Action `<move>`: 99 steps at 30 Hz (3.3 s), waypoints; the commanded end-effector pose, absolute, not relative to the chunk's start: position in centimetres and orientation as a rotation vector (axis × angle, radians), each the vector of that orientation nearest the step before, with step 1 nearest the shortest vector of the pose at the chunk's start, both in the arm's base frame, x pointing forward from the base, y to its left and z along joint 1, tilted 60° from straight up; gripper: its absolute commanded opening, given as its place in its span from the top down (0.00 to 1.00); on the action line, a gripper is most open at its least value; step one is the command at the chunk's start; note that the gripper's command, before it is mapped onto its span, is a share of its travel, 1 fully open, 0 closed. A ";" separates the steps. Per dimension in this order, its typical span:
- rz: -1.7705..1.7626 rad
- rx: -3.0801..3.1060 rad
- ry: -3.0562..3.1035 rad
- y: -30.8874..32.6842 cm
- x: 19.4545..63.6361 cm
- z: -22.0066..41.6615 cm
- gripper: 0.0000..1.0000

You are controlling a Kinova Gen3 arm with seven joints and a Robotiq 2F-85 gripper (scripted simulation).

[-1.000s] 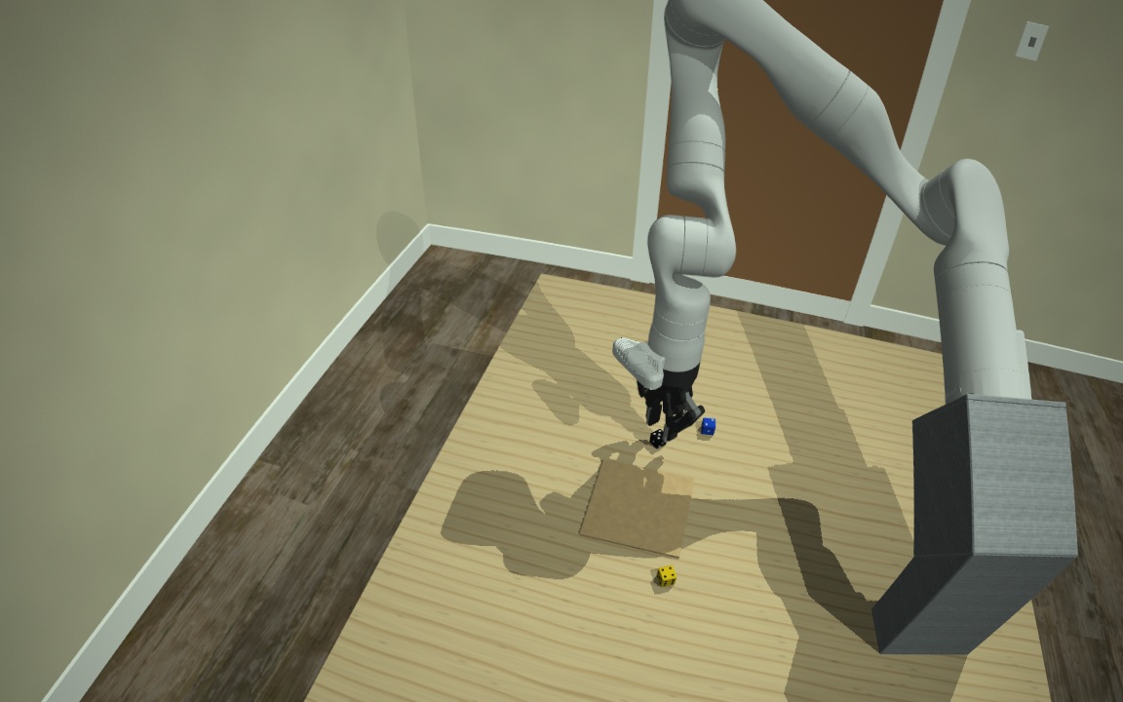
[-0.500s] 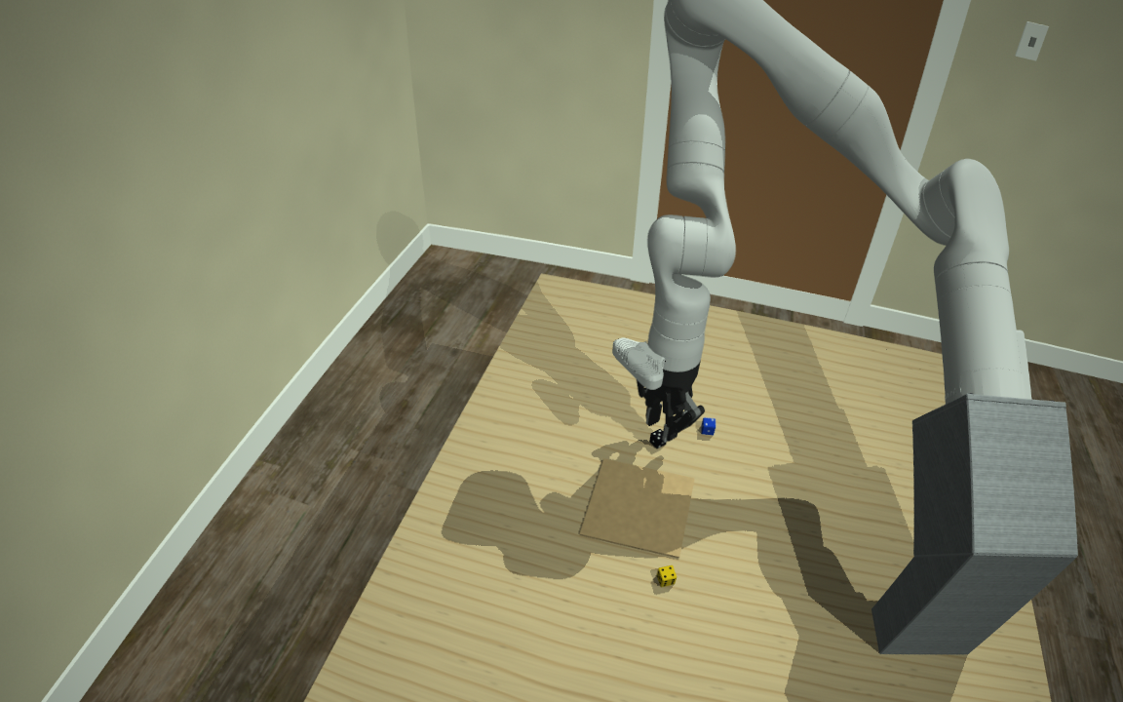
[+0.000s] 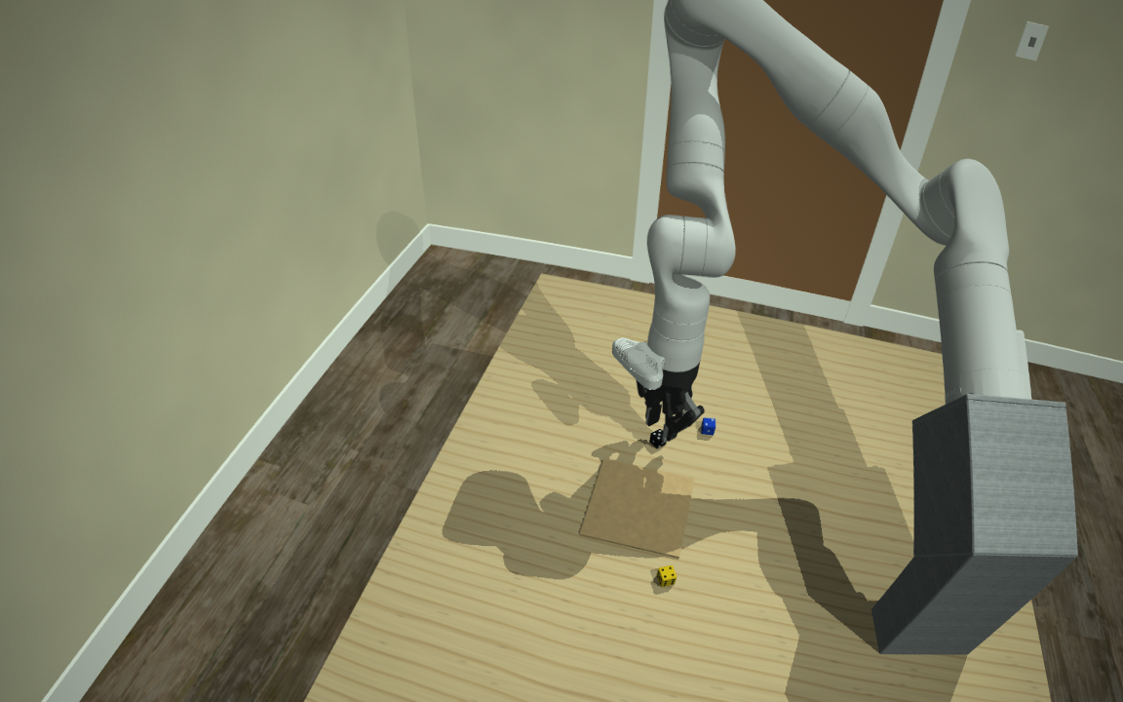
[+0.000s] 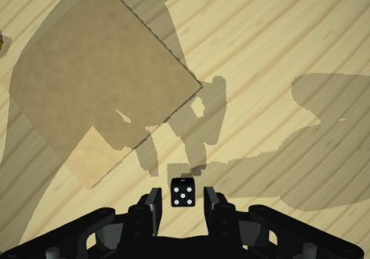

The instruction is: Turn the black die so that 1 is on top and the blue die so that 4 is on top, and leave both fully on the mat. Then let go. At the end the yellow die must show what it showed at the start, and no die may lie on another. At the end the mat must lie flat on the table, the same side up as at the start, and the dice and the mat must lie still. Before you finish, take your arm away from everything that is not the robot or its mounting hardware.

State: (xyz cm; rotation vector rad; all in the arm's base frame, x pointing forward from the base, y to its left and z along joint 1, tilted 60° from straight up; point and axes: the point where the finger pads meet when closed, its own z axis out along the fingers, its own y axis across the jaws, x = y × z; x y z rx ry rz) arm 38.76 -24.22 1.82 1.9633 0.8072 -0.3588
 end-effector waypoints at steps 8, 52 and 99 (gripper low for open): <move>-0.357 1.963 0.808 -24.1 38.8 1.8 0.65; -0.357 1.963 0.808 -25.9 39.0 0.8 0.65; -0.357 1.963 0.808 -26.2 39.0 0.6 0.85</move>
